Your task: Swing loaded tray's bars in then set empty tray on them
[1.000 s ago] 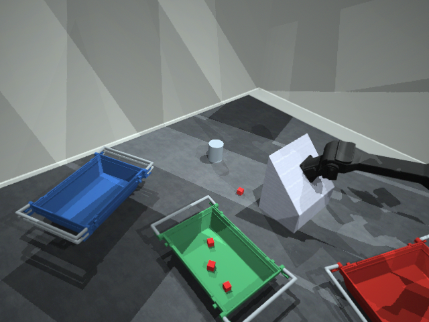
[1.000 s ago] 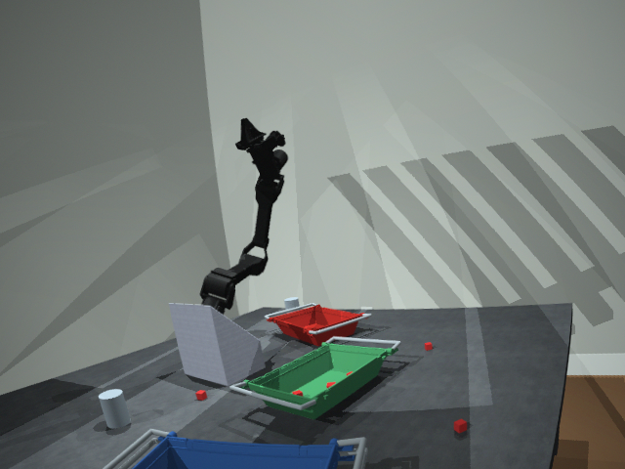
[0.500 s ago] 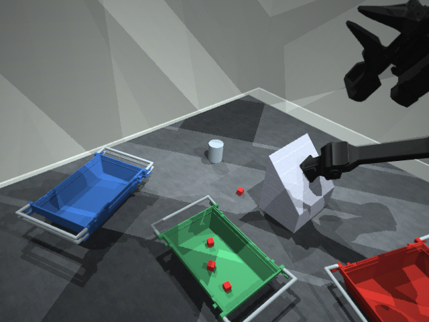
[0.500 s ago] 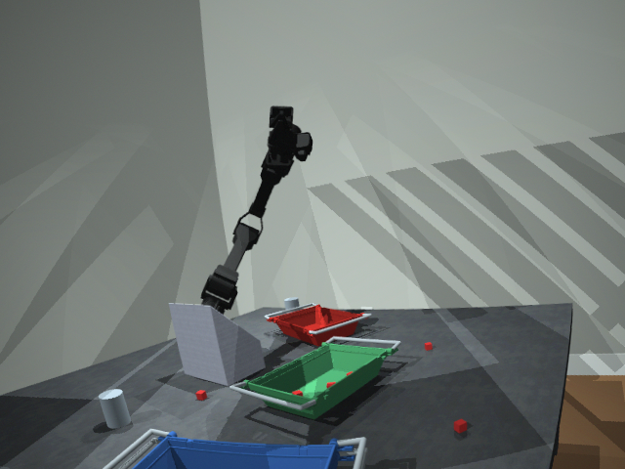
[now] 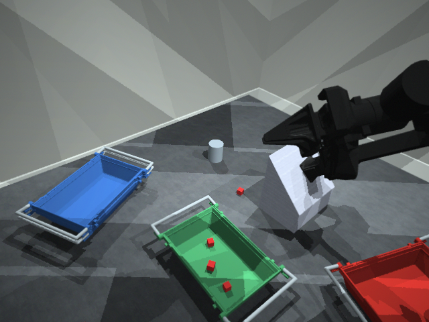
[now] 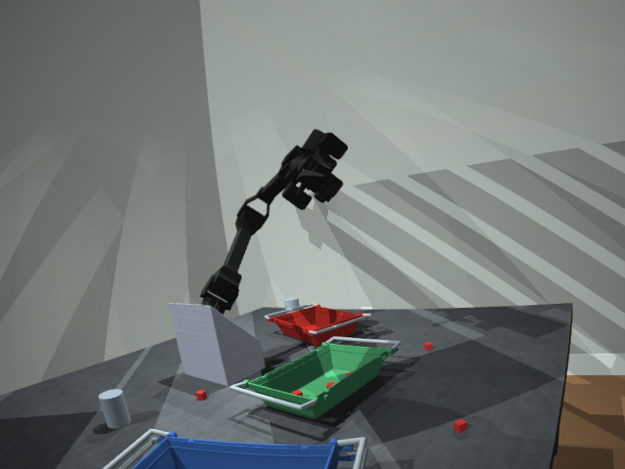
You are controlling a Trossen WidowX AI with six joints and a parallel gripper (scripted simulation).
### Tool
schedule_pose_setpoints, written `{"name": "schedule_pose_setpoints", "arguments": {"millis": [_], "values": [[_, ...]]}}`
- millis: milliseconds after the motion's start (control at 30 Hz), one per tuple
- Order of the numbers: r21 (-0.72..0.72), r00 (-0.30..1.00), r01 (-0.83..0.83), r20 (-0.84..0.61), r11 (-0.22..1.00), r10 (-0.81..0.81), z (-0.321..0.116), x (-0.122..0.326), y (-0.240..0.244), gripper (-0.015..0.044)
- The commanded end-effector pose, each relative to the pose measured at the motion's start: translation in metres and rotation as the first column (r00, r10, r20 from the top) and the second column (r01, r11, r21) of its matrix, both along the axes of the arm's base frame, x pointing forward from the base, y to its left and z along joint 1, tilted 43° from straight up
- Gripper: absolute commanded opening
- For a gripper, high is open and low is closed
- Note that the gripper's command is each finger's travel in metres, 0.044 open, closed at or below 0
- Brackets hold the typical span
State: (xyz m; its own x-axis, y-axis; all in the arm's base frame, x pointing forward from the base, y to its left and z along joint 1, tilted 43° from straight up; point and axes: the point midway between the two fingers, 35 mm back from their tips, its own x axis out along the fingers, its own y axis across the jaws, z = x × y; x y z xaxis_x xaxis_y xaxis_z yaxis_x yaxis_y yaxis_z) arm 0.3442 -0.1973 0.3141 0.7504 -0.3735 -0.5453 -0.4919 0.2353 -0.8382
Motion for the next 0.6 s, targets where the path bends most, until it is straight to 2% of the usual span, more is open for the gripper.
{"name": "schedule_pose_setpoints", "arguments": {"millis": [0, 133, 300, 433, 567], "values": [[0.006, 0.961, -0.240, -0.140, 0.971, 0.238, -0.039, 0.029, 0.034, 0.0085], [0.026, 0.834, -0.501, -0.254, 0.865, 0.490, -0.075, 0.049, 0.072, 0.0085], [0.095, 0.489, -0.832, -0.336, 0.546, 0.805, -0.127, 0.065, 0.139, 0.0085], [0.138, 0.211, -0.954, -0.322, 0.267, 0.923, -0.157, 0.066, 0.185, 0.0085], [0.152, -0.059, -0.988, -0.267, -0.018, 0.962, -0.183, 0.061, 0.229, 0.0085]]}}
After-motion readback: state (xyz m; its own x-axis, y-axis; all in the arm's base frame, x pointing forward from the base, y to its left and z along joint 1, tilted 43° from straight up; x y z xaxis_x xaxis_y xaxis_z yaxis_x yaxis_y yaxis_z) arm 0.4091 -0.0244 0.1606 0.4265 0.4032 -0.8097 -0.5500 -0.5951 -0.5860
